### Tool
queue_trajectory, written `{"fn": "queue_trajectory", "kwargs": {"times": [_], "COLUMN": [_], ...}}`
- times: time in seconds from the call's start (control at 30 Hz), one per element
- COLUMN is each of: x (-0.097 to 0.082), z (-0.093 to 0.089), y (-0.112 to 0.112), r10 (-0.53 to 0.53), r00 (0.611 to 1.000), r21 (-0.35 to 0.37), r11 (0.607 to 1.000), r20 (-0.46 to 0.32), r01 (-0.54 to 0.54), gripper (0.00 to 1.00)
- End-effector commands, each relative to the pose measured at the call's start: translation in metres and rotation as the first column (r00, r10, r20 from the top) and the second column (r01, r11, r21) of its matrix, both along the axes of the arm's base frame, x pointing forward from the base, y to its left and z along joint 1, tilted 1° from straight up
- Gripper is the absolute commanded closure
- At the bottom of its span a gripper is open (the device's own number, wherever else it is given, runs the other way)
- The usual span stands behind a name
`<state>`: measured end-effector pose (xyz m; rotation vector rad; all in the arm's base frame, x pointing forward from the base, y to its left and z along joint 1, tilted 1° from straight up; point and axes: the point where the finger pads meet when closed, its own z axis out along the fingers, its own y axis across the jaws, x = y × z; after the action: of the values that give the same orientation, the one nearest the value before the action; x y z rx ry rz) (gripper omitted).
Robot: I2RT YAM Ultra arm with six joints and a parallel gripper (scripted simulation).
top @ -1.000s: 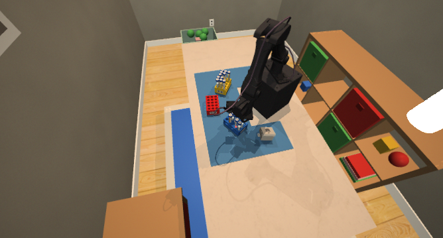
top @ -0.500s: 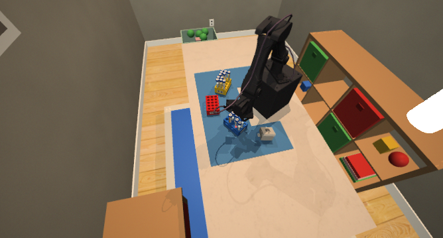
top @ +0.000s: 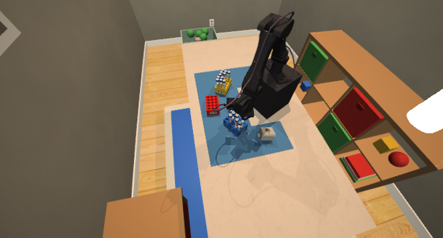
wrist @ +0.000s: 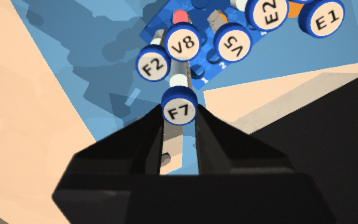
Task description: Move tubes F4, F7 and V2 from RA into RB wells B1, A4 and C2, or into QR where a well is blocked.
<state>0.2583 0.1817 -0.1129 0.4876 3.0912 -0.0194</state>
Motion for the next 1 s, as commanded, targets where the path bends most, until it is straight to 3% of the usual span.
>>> {"fn": "queue_trajectory", "kwargs": {"times": [0.0, 0.97], "x": [0.005, 0.012], "z": [0.011, 0.04], "y": [0.003, 0.0], "r10": [0.002, -0.004], "r00": [1.0, 0.999], "r21": [0.001, 0.009], "r11": [1.0, 1.0], "r20": [0.02, 0.032], "r01": [-0.002, 0.004], "gripper": [1.0, 1.0]}}
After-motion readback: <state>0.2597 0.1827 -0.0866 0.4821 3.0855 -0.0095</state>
